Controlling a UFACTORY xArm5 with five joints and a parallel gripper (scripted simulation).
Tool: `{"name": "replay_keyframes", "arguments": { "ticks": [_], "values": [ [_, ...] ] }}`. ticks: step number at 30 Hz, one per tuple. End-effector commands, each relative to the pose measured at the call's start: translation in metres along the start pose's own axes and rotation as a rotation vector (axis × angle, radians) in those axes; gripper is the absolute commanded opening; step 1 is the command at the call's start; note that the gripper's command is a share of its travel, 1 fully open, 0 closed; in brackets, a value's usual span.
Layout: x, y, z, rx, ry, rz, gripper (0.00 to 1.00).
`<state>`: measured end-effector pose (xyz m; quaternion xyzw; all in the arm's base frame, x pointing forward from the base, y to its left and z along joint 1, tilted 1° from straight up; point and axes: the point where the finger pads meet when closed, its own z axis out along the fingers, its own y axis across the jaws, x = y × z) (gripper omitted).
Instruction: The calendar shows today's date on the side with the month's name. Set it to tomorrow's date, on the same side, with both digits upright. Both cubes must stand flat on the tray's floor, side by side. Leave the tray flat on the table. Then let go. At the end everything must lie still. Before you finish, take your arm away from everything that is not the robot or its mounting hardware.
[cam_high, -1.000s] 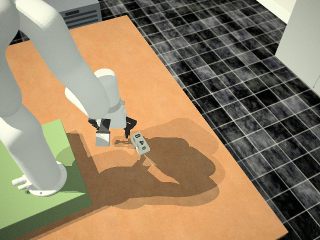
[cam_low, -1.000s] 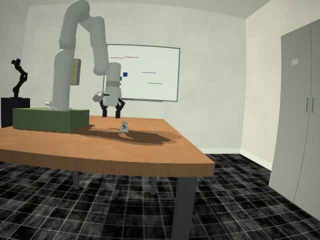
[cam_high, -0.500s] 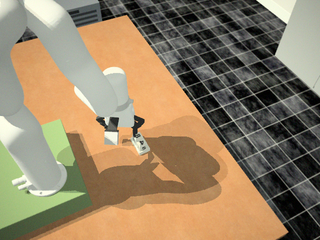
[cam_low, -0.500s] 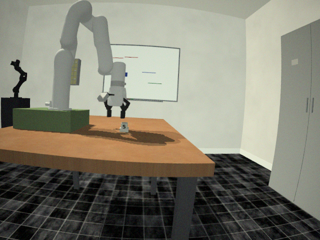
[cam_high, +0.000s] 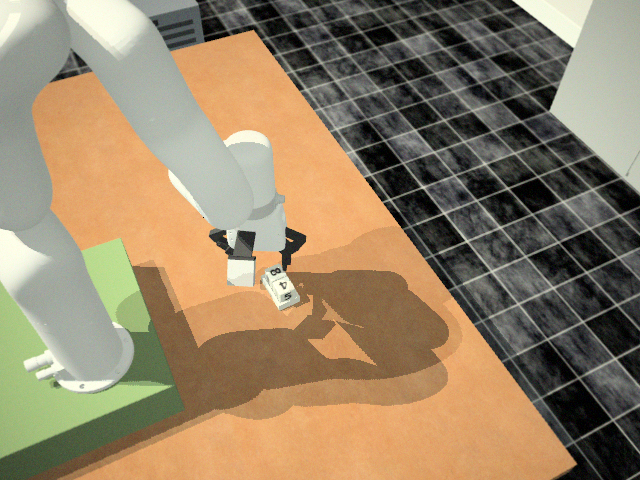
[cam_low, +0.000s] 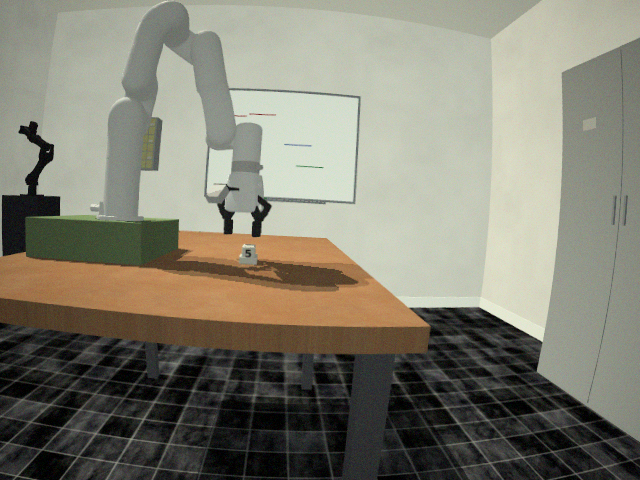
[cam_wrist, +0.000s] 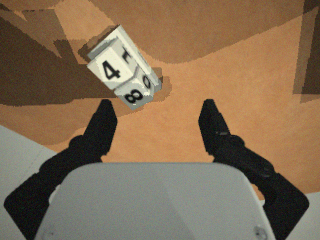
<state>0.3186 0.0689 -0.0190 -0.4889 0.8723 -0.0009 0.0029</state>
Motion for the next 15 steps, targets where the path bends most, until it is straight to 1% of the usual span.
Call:
{"name": "replay_keyframes", "arguments": {
  "ticks": [1, 8, 15],
  "values": [
    [-0.005, -0.017, -0.002, 0.002, -0.002, 0.0, 1.0],
    [-0.007, -0.022, -0.002, 0.002, -0.002, 0.0, 1.0],
    [-0.013, -0.044, -0.003, 0.002, -0.001, 0.0, 1.0]
  ]
}}
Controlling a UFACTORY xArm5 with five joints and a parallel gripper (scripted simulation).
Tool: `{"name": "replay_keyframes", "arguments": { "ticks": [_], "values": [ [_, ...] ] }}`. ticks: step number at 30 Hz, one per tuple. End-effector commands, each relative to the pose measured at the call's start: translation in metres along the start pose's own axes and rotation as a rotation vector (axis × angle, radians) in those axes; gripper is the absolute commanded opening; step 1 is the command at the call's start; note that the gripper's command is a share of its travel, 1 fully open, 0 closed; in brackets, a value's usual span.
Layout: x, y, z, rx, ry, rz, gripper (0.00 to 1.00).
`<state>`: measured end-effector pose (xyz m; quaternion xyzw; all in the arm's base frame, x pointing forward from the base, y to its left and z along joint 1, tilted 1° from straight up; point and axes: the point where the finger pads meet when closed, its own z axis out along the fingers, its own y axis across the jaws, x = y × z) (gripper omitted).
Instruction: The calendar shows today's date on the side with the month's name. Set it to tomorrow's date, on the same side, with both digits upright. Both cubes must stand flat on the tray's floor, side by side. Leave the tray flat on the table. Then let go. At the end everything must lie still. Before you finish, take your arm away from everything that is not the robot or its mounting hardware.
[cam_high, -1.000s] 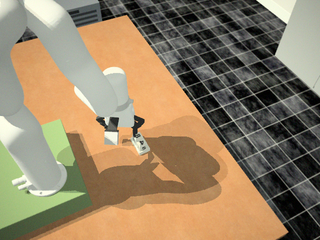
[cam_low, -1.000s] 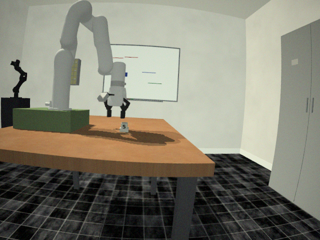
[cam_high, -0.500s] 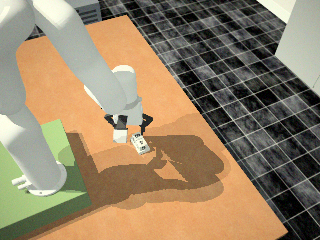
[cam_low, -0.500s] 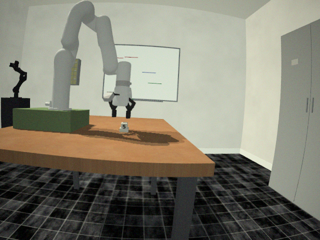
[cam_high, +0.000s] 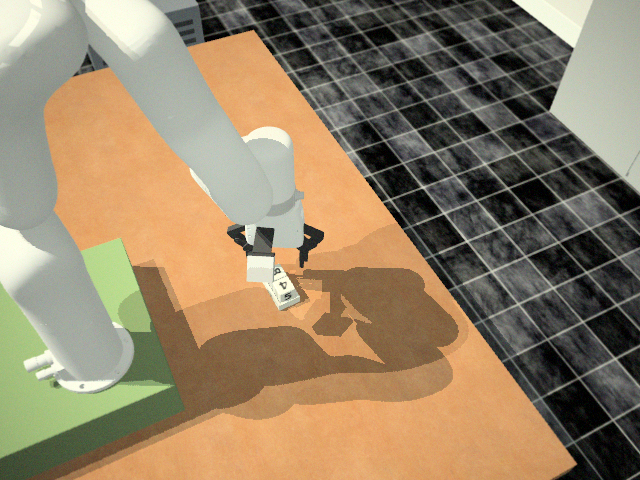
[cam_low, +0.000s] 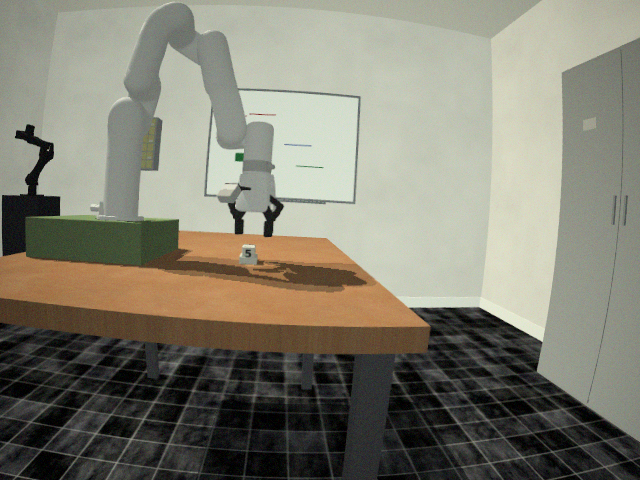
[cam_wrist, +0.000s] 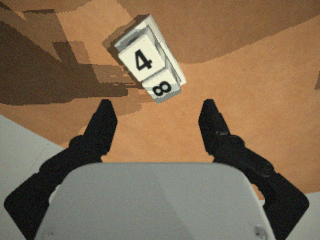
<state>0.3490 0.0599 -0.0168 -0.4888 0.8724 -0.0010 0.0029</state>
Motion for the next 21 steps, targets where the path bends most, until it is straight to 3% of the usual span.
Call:
{"name": "replay_keyframes", "arguments": {
  "ticks": [1, 13, 21],
  "values": [
    [-0.004, -0.014, -0.001, 0.002, -0.001, 0.0, 1.0],
    [-0.011, -0.038, -0.003, 0.002, -0.001, 0.0, 1.0],
    [-0.011, -0.039, -0.003, 0.002, -0.001, 0.0, 1.0]
  ]
}}
